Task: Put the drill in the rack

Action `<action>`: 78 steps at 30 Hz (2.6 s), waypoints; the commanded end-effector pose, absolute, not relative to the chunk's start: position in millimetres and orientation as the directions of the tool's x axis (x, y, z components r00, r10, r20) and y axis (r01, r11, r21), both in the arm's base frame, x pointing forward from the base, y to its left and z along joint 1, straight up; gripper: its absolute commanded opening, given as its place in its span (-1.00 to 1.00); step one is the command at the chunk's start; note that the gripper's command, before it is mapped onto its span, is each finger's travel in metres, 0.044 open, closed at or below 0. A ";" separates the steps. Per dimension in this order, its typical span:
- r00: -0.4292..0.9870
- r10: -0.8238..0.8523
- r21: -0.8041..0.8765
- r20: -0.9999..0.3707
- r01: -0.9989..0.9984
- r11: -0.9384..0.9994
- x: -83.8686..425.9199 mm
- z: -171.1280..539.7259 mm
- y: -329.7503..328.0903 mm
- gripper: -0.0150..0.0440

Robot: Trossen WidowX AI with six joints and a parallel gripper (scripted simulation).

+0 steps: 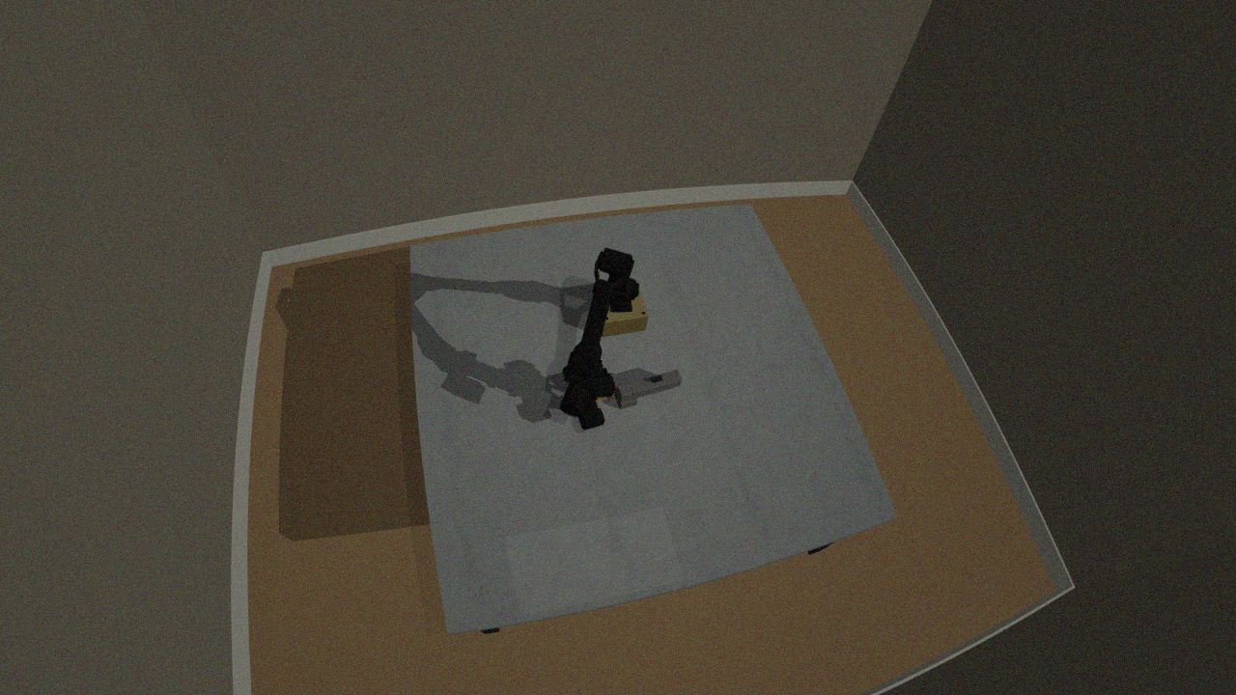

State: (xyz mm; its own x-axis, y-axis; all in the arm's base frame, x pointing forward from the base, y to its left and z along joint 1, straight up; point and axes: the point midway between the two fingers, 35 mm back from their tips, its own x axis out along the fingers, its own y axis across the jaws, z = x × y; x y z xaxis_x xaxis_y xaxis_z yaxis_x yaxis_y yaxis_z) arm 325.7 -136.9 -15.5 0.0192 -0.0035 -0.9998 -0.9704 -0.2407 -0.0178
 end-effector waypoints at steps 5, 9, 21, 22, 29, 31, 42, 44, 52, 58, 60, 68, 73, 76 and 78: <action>0.027 -0.011 -0.023 -1.000 -0.970 -0.243 330.8 -12.3 -151.0 -0.49; 0.027 -0.011 -0.023 -1.000 -0.970 -0.243 330.6 -12.0 -152.0 -0.49; 0.026 -0.011 -0.023 -1.000 -0.970 -0.243 328.3 -6.7 -148.9 -0.49; 0.026 -0.011 -0.023 -1.000 -0.970 -0.243 328.3 -6.3 -148.8 -0.49; 0.026 -0.011 -0.023 -1.000 -0.970 -0.243 327.7 -3.3 -147.8 -0.49; 0.026 -0.011 -0.023 -1.000 -0.970 -0.243 327.5 -2.5 -147.6 -0.49; 0.026 -0.011 -0.023 -1.000 -0.970 -0.243 326.5 2.0 -146.3 -0.49; 0.026 -0.011 -0.023 -1.000 -0.970 -0.243 326.3 2.8 -146.1 -0.49; 0.026 -0.010 -0.023 -1.000 -0.970 -0.243 325.5 5.9 -145.3 -0.49; 0.026 -0.010 -0.023 -1.000 -0.970 -0.243 324.9 8.2 -144.8 -0.49; 0.026 -0.010 -0.023 -1.000 -0.970 -0.243 324.7 8.9 -144.6 -0.49; 0.026 -0.010 -0.023 -1.000 -0.970 -0.243 323.9 11.8 -144.1 -0.49; 0.026 -0.010 -0.023 -1.000 -0.970 -0.243 323.4 13.5 -143.8 -0.49; 0.026 -0.010 -0.023 -1.000 -0.970 -0.243 323.1 14.5 -143.6 -0.49; 0.026 -0.010 -0.023 -1.000 -0.970 -0.243 323.0 15.2 -143.5 -0.49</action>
